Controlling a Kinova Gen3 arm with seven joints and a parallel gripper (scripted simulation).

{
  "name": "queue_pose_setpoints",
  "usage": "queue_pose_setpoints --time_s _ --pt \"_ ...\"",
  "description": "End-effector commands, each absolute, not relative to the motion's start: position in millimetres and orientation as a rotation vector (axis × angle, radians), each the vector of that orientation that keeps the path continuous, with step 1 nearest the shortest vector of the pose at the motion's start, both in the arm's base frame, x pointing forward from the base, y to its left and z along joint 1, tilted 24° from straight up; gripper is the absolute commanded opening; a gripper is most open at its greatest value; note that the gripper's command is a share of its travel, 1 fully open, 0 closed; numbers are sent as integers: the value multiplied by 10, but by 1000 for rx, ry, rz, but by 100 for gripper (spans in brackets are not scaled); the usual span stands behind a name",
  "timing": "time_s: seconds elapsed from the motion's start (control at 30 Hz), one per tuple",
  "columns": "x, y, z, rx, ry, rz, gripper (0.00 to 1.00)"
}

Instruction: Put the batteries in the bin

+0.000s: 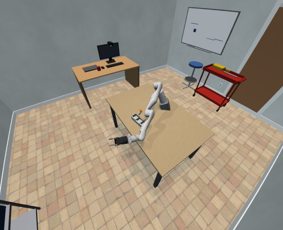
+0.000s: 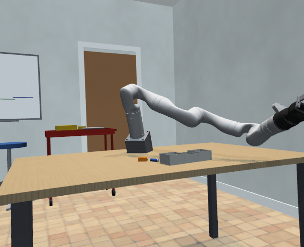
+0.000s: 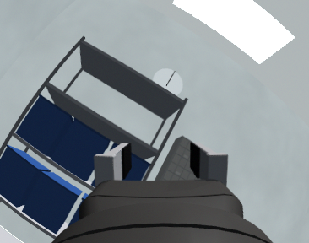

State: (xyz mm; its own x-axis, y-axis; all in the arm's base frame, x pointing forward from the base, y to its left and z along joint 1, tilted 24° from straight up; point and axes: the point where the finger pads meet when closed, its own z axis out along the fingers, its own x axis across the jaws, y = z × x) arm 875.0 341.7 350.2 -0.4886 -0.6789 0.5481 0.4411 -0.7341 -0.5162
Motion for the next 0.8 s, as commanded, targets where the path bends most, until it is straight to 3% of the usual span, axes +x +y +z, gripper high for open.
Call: queue_pose_setpoints --time_s 0.0,0.53,0.57,0.77 --pt "8742 3426 3530 -998 405 -2220 100" --pt "8742 3426 3530 -998 405 -2220 100" --pt "8751 3394 3458 -998 405 -2219 31" --pt "8753 3238 3153 -1003 404 -2218 31"
